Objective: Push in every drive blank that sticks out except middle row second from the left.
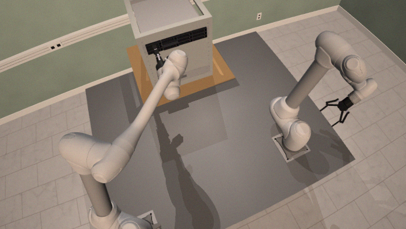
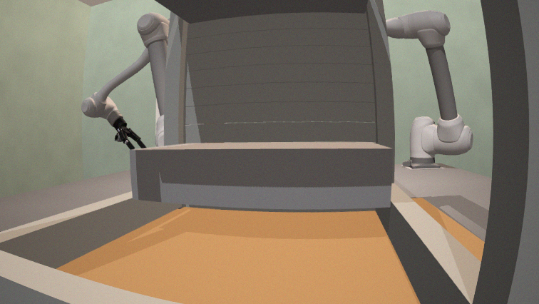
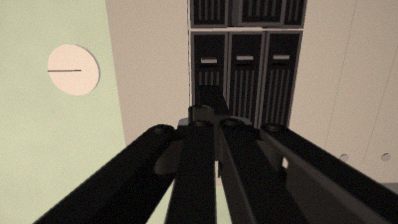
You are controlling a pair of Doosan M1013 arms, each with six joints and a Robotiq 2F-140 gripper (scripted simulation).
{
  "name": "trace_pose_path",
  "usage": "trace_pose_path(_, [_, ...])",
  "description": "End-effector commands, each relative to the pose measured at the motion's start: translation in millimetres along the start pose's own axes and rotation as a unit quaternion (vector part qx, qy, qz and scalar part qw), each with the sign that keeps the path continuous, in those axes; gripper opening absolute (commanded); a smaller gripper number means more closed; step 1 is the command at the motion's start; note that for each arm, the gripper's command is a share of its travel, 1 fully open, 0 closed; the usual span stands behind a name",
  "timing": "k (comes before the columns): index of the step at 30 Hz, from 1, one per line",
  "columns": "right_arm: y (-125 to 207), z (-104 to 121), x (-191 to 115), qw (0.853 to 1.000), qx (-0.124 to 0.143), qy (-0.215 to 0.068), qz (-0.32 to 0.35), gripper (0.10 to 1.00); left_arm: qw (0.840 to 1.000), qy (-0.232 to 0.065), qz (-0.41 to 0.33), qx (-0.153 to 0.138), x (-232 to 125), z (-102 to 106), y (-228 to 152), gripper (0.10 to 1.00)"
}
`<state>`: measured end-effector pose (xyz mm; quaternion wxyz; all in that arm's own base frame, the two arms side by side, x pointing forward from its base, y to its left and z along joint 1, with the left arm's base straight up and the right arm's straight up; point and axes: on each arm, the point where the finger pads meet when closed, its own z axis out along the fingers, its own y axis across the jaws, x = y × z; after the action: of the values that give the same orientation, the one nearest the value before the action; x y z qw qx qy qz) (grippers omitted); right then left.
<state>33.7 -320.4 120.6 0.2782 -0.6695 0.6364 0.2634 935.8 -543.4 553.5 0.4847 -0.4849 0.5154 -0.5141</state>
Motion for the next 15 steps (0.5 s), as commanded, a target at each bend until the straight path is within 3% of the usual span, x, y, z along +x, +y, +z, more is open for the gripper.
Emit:
trace_pose_path(1, [-0.1,-0.4,0.0,1.0,0.0,0.0,0.0,1.0,1.0,0.0,-0.001,0.001,-0.2,-0.2,-1.7,0.099])
trace_pose_path(15, [-0.1,-0.4,0.0,1.0,0.0,0.0,0.0,1.0,1.0,0.0,-0.001,0.001,-0.2,2.8,-1.8,0.099])
